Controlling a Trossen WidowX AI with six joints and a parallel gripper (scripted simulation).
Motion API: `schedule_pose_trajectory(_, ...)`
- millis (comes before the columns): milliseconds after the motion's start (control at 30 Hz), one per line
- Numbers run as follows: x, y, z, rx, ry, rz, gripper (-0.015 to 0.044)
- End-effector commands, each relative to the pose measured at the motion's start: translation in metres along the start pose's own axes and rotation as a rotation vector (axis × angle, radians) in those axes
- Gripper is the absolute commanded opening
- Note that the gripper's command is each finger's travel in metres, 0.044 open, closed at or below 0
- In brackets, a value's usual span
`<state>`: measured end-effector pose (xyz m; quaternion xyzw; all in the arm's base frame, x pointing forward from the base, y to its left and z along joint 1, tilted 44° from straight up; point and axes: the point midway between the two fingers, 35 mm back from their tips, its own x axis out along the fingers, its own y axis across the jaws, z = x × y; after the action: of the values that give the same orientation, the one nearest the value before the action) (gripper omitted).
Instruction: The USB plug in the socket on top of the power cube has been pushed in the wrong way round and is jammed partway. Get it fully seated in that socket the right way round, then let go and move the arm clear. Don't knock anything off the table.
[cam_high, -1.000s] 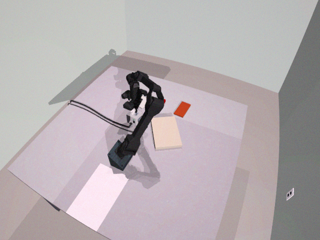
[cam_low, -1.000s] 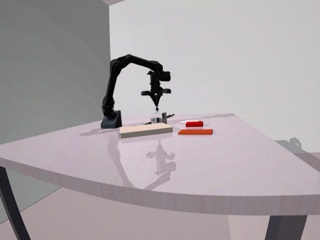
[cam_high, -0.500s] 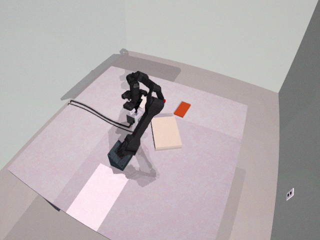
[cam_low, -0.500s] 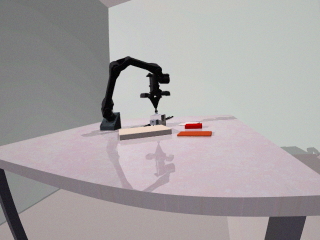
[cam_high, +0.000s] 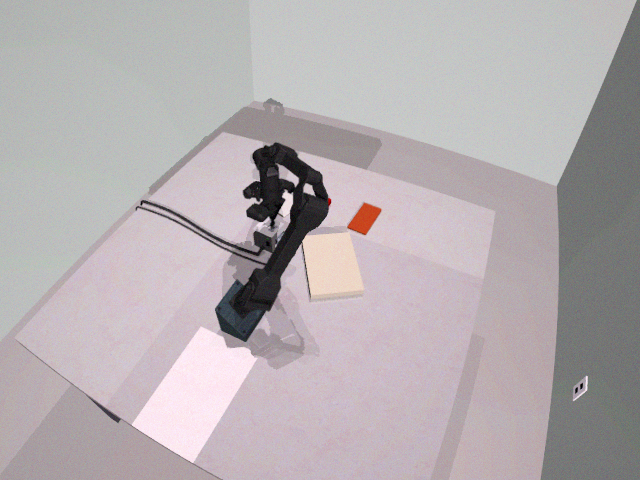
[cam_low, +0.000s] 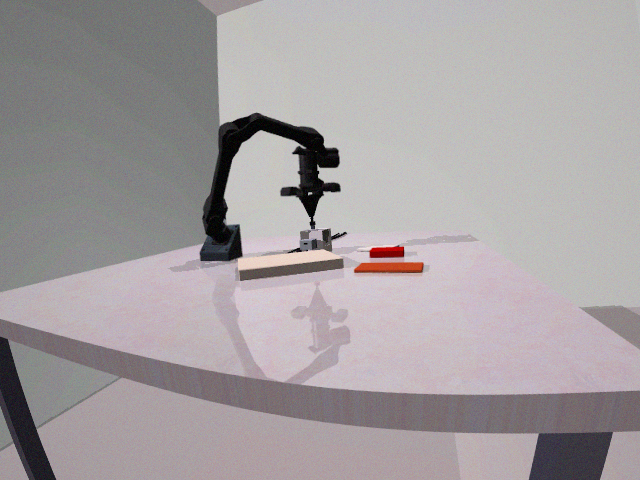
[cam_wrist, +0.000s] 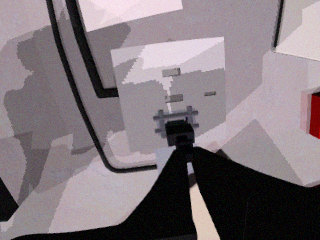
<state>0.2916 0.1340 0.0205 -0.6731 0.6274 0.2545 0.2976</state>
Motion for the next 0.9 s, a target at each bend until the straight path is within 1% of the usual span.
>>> schedule_pose_trajectory(0,0.0011,-0.0008,-0.0008,-0.002,0.003,-0.003,0.0)
schedule_pose_trajectory(867,0.0042,-0.0008,-0.0008,-0.002,0.003,-0.003,0.0)
